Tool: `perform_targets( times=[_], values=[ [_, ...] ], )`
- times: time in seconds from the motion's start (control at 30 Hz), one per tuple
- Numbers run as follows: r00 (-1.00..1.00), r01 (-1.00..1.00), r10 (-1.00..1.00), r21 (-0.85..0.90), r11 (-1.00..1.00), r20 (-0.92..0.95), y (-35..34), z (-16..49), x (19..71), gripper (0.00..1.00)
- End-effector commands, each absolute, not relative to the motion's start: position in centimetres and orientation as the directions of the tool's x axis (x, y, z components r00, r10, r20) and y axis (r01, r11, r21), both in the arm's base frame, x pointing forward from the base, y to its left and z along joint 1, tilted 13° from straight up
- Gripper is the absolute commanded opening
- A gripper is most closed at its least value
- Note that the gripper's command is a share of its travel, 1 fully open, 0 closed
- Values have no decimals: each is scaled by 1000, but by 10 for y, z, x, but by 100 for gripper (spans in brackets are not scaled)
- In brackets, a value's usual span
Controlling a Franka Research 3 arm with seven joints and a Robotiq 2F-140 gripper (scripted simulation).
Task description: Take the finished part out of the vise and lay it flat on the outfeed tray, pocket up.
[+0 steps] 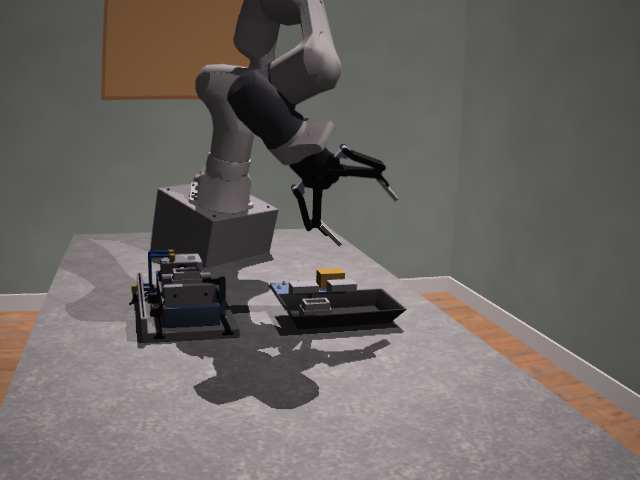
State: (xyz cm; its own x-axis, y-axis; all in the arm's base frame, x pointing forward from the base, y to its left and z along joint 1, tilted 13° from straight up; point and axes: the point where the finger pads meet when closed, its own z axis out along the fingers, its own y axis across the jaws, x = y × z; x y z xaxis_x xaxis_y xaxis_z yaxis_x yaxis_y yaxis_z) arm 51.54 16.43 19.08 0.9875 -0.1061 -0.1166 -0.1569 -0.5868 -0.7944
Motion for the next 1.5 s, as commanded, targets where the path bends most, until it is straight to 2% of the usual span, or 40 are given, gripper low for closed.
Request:
perform_targets(
  times=[0.0,0.6,0.73,1.47],
  values=[
    [988,-157,-106,-794,-587,-116,164,191,515,100],
    [986,-168,-115,-789,-591,-124,162,190,515,100],
    [947,-320,-243,-709,-629,-212,123,174,514,100],
    [787,-612,-532,-511,-604,-313,38,149,509,100]
  ],
)
